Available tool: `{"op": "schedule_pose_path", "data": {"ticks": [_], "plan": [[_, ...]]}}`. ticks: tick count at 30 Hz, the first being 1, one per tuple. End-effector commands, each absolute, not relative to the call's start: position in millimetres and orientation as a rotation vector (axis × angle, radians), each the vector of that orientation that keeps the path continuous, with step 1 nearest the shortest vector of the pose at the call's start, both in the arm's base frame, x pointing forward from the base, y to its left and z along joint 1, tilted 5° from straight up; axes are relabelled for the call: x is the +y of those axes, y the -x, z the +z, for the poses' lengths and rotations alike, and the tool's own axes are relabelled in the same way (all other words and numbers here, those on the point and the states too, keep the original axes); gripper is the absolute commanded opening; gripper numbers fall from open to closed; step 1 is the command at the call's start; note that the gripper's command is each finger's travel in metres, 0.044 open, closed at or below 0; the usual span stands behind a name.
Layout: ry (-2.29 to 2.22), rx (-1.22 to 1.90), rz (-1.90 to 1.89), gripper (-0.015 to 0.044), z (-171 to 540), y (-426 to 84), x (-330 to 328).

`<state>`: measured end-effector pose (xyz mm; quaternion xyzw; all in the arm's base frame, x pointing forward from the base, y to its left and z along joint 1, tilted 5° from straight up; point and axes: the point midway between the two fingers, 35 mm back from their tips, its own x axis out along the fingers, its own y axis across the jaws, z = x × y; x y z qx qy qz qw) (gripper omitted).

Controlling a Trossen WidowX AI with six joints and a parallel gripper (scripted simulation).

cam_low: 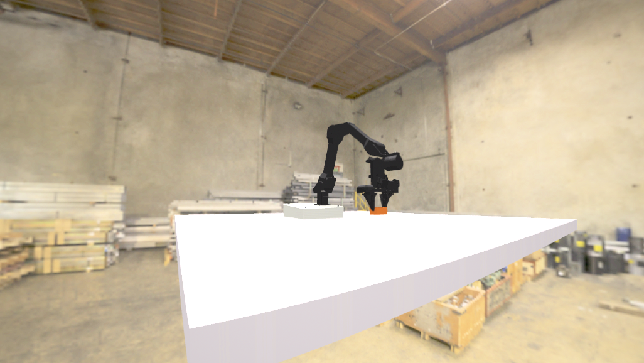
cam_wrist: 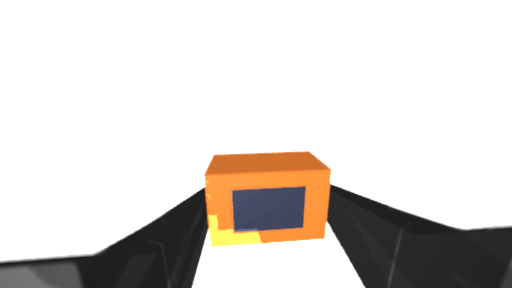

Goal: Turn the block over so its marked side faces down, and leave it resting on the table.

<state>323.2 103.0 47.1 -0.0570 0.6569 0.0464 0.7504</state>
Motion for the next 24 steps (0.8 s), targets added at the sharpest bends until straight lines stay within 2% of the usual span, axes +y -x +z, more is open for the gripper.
{"op": "schedule_pose_path", "data": {"ticks": [1,24], "plan": [[0.127,1.382,0.104,0.0000,46.6,-323.2,102.8],[0.102,0.998,0.121,0.0000,40.5,-320.3,102.6]]}}
